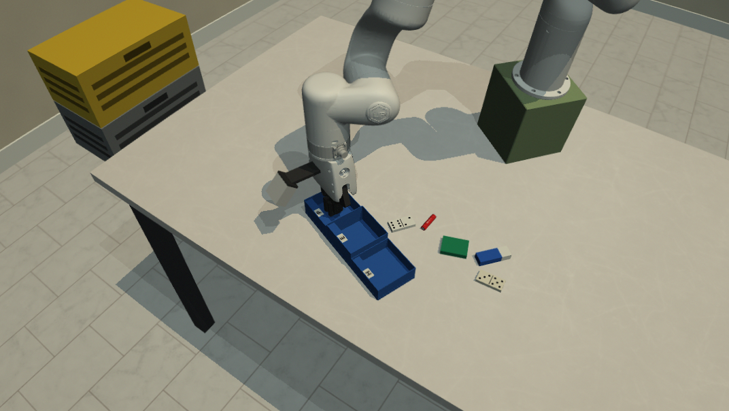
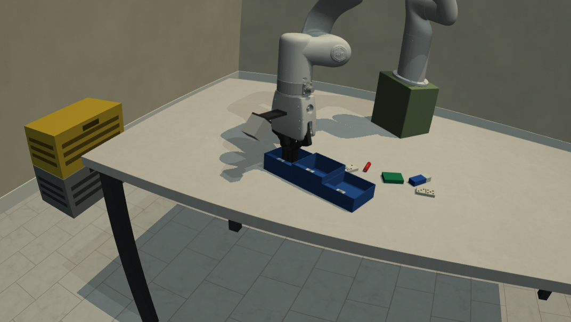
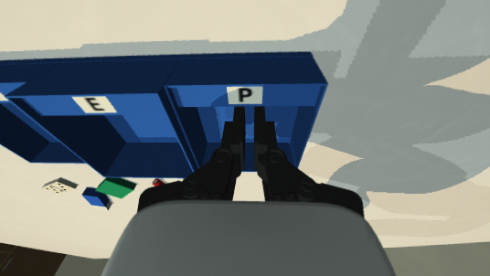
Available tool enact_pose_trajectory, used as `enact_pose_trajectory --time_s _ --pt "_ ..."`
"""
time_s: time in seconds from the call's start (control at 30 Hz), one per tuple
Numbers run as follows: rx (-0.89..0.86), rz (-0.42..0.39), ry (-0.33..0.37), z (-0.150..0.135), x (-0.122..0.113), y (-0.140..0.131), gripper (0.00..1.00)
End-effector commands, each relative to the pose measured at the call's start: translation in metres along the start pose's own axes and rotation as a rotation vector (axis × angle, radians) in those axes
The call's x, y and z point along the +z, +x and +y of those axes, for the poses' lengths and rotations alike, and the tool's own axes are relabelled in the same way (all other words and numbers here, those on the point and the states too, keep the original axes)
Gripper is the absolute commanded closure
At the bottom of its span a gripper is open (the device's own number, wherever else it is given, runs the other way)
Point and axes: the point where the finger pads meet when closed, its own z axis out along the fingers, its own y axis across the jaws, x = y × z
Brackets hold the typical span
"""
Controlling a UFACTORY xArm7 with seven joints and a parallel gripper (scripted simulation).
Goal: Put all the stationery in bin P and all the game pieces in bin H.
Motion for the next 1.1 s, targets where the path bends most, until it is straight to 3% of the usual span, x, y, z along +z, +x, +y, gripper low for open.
enact_pose_trajectory --time_s 0.0,0.4,1.07 --pt "0.000 0.004 -0.001 0.000 -0.002 0.002 0.93" --pt "0.000 0.004 -0.001 0.000 -0.002 0.002 0.93" --pt "0.000 0.004 -0.001 0.000 -0.025 0.002 0.93"
